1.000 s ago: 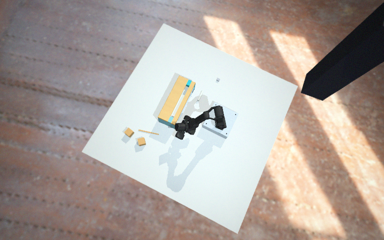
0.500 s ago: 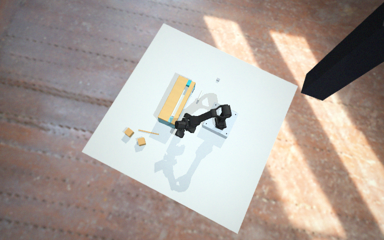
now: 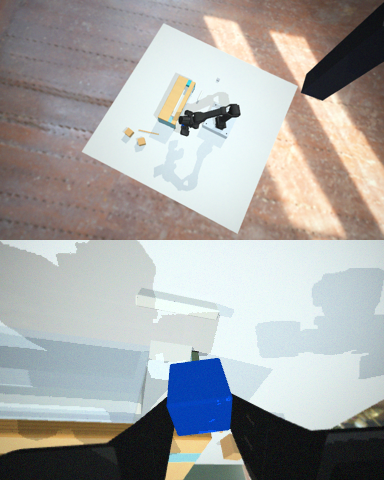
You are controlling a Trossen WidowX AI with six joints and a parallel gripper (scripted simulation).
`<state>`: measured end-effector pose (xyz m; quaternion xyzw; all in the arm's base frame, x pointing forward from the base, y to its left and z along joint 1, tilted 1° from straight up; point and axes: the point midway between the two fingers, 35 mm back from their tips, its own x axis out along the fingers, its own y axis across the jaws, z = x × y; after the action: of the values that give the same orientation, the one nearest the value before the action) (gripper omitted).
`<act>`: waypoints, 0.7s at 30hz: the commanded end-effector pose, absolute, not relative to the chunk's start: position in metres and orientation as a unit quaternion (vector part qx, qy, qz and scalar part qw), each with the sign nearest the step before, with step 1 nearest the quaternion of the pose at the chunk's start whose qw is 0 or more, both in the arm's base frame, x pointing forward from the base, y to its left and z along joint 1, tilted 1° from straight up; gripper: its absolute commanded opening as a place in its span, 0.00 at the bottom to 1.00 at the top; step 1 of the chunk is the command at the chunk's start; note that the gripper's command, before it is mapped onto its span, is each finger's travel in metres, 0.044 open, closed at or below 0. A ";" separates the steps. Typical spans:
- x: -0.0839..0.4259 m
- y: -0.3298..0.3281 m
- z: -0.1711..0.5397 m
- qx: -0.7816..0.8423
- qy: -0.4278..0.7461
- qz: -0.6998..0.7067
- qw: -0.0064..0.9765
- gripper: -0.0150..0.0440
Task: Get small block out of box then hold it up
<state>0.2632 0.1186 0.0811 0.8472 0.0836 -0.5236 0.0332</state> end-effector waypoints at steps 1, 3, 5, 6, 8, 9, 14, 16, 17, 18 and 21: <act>0.256 0.116 0.099 0.848 0.120 -0.513 0.054 0.25; 0.251 0.115 0.106 0.848 0.135 -0.508 0.063 0.25; 0.247 0.113 0.113 0.848 0.150 -0.502 0.073 0.25; 0.245 0.113 0.116 0.848 0.158 -0.499 0.078 0.25; 0.240 0.111 0.123 0.848 0.172 -0.493 0.088 0.25; 0.238 0.110 0.126 0.848 0.180 -0.490 0.094 0.25; 0.234 0.109 0.131 0.848 0.190 -0.484 0.101 0.25; 0.234 0.109 0.131 0.848 0.190 -0.484 0.101 0.25; 0.234 0.109 0.131 0.848 0.190 -0.484 0.101 0.25; 0.234 0.109 0.131 0.848 0.190 -0.484 0.101 0.25; 0.234 0.109 0.131 0.848 0.190 -0.484 0.101 0.25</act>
<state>0.2349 0.1085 0.1295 0.8483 0.1853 -0.4858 0.1000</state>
